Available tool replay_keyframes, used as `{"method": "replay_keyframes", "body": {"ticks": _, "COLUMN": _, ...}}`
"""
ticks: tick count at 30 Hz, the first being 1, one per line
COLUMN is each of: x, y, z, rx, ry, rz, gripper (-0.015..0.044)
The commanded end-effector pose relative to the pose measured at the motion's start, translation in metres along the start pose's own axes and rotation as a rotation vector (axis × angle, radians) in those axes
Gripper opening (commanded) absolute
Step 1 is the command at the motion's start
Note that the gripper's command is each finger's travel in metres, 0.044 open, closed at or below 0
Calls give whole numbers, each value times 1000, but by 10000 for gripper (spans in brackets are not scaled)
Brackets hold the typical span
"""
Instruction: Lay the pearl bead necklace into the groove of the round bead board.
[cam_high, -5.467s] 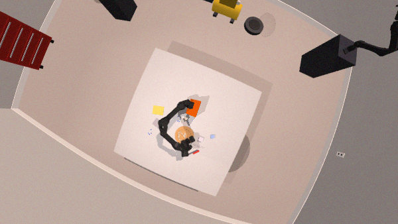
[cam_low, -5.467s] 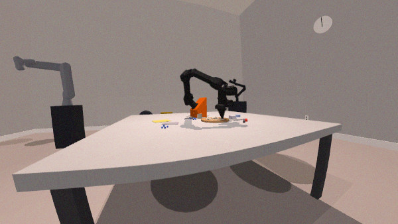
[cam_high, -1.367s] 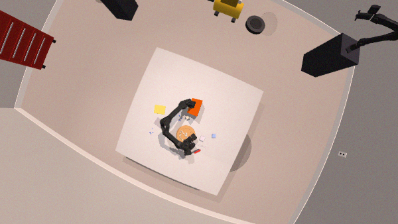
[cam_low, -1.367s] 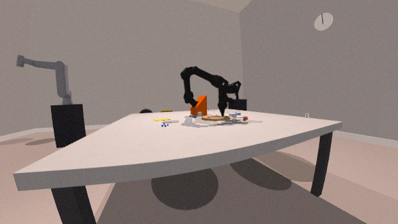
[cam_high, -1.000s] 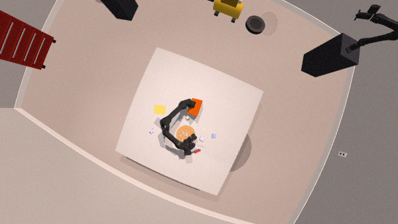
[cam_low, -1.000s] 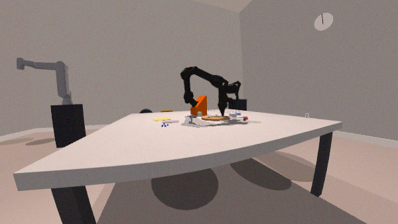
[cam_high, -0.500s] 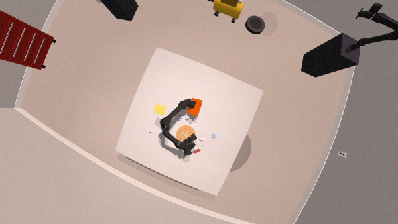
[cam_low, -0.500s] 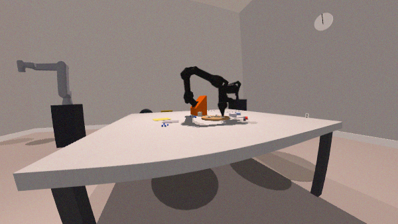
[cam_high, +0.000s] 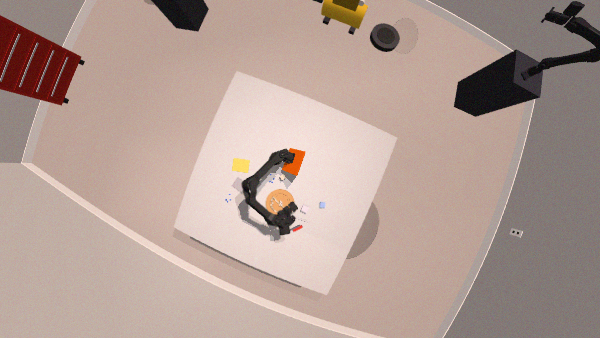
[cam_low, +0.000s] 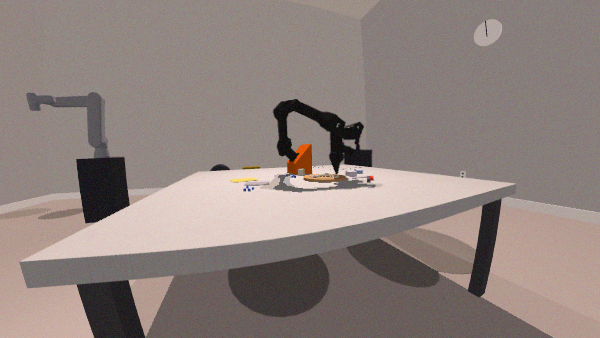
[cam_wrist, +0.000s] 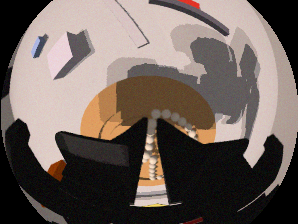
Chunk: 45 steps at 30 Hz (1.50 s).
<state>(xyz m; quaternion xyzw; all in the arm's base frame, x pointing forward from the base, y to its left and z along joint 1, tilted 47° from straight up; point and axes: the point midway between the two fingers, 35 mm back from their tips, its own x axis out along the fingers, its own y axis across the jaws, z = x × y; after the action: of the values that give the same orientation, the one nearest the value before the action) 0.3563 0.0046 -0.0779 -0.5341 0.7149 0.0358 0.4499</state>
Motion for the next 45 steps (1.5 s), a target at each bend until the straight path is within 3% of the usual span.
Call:
{"method": "replay_keyframes", "body": {"ticks": 1, "x": 0, "y": 7, "z": 6, "rx": -1, "ry": 0, "rz": 6, "gripper": 0}}
{"method": "replay_keyframes", "body": {"ticks": 13, "x": 9, "y": 8, "z": 7, "rx": -1, "ry": 1, "rz": 5, "gripper": 0}}
{"method": "replay_keyframes", "body": {"ticks": 30, "x": 3, "y": 7, "z": 7, "rx": -2, "ry": -1, "rz": 3, "gripper": 440}}
{"method": "replay_keyframes", "body": {"ticks": 45, "x": 0, "y": 7, "z": 7, "rx": -1, "ry": 0, "rz": 6, "gripper": 440}}
